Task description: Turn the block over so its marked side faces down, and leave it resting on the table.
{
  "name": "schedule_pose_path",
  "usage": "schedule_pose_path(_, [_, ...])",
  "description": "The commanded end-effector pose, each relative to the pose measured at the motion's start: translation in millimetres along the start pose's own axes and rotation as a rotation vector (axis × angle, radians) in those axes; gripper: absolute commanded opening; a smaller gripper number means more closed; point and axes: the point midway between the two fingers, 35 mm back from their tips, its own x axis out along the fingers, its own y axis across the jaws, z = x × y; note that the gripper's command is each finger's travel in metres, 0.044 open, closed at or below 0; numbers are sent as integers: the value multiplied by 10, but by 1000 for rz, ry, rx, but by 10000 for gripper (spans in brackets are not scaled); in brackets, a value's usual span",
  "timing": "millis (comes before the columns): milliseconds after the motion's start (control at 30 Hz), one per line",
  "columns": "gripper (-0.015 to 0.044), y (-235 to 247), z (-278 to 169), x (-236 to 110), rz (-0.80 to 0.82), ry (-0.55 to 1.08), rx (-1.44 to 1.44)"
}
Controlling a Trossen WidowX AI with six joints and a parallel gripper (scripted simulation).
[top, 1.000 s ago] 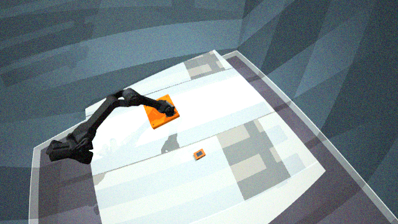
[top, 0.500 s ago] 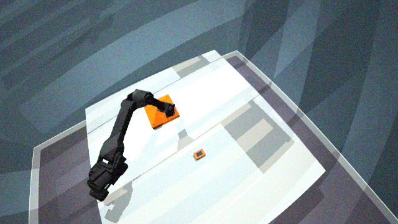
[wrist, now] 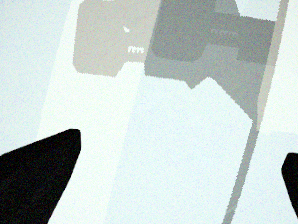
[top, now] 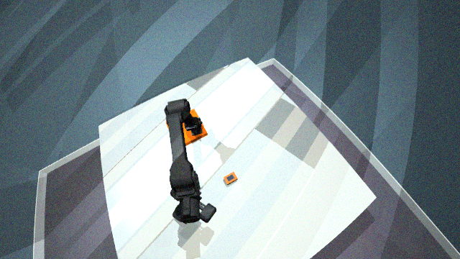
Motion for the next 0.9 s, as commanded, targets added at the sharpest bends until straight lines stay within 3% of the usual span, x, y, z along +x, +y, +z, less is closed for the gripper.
schedule_pose_path(0, [440,271,-635,-103,41,130,-344])
schedule_pose_path(300, [440,497,-1918,-420,153,385,-1048])
schedule_pose_path(567, [440,437,-1964,-418,156,390,-1061])
schedule_pose_path(700, [440,415,-2085,-132,156,390,-1061])
schedule_pose_path(867, [440,411,-2097,-103,156,390,-1061])
